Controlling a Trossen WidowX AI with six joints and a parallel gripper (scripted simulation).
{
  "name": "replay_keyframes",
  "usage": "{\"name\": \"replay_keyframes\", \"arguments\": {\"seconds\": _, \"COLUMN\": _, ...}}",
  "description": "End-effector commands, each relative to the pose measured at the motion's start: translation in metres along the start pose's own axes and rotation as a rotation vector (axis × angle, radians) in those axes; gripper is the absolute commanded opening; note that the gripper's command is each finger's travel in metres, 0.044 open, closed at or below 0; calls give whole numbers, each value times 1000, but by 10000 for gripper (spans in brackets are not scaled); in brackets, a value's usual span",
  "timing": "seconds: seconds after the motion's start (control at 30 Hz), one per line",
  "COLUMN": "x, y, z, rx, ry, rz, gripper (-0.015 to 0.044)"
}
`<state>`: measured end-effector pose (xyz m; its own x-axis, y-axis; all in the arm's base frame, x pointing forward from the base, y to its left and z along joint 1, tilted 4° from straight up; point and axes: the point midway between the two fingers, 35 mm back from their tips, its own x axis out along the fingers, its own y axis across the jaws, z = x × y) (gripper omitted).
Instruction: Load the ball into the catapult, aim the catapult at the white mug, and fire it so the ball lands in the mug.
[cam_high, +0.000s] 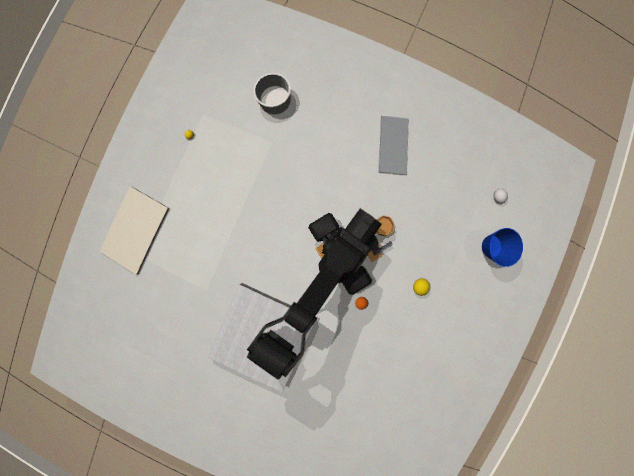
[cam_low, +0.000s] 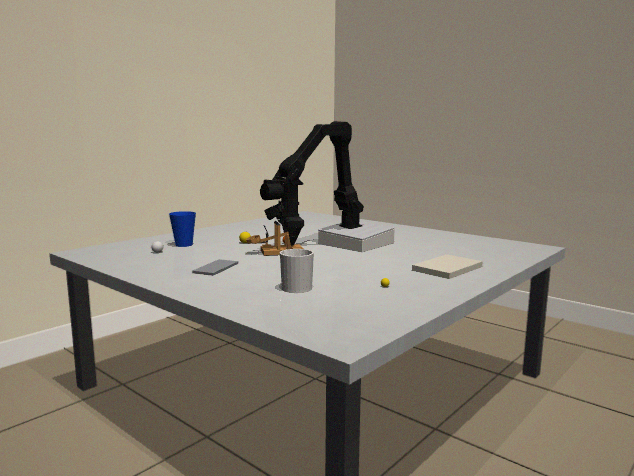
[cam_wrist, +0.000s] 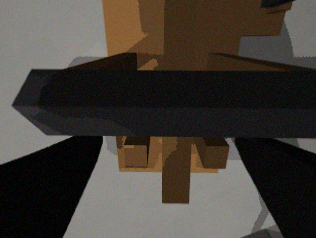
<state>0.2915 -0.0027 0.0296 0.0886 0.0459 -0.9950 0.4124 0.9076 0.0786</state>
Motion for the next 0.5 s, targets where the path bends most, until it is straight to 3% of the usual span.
{"name": "replay_keyframes", "arguments": {"seconds": 0.0, "x": 0, "y": 0, "z": 0, "rx": 0, "ry": -1, "rz": 0, "gripper": 361}}
{"name": "replay_keyframes", "arguments": {"seconds": 0.23, "x": 0, "y": 0, "z": 0, "rx": 0, "ry": -1, "rz": 0, "gripper": 177}}
{"name": "replay_keyframes", "arguments": {"seconds": 0.47, "x": 0, "y": 0, "z": 0, "rx": 0, "ry": -1, "rz": 0, "gripper": 131}}
